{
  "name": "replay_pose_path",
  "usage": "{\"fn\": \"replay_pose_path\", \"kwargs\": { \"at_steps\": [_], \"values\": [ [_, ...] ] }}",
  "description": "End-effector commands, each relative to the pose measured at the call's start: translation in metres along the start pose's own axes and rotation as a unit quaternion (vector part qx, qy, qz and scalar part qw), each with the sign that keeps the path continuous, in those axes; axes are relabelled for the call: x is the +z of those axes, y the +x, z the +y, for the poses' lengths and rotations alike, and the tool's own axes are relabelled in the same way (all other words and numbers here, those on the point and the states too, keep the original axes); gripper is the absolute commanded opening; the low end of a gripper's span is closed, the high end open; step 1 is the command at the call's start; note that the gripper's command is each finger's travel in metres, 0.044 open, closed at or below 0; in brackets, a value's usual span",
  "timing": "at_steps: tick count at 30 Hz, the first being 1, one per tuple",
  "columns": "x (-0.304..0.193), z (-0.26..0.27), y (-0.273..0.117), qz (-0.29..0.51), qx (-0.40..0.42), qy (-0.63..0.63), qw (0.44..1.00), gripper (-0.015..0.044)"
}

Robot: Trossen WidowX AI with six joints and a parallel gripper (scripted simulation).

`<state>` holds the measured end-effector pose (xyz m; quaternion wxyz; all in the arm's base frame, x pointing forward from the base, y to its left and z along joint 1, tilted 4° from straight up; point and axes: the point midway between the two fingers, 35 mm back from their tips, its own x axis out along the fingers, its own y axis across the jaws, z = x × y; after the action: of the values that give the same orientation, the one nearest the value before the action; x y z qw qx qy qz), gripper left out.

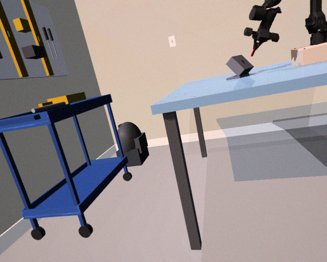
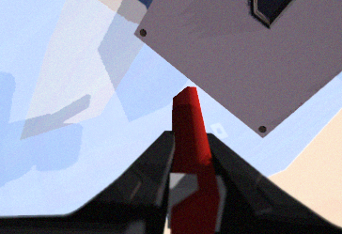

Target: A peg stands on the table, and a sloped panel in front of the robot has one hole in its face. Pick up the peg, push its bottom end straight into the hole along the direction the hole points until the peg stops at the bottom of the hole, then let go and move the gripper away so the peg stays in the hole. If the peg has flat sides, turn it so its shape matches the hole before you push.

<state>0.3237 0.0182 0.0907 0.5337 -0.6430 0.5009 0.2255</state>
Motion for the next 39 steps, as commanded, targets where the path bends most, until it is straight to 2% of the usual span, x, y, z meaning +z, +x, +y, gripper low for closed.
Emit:
{"fn": "replay_pose_path", "kwargs": {
  "at_steps": [1,39],
  "values": [
    [0.003,0.000,-0.003,0.002,-0.009,-0.026,1.000,0.0000],
    [0.027,0.002,-0.026,0.024,-0.074,-0.253,0.964,0.0000]
  ]
}}
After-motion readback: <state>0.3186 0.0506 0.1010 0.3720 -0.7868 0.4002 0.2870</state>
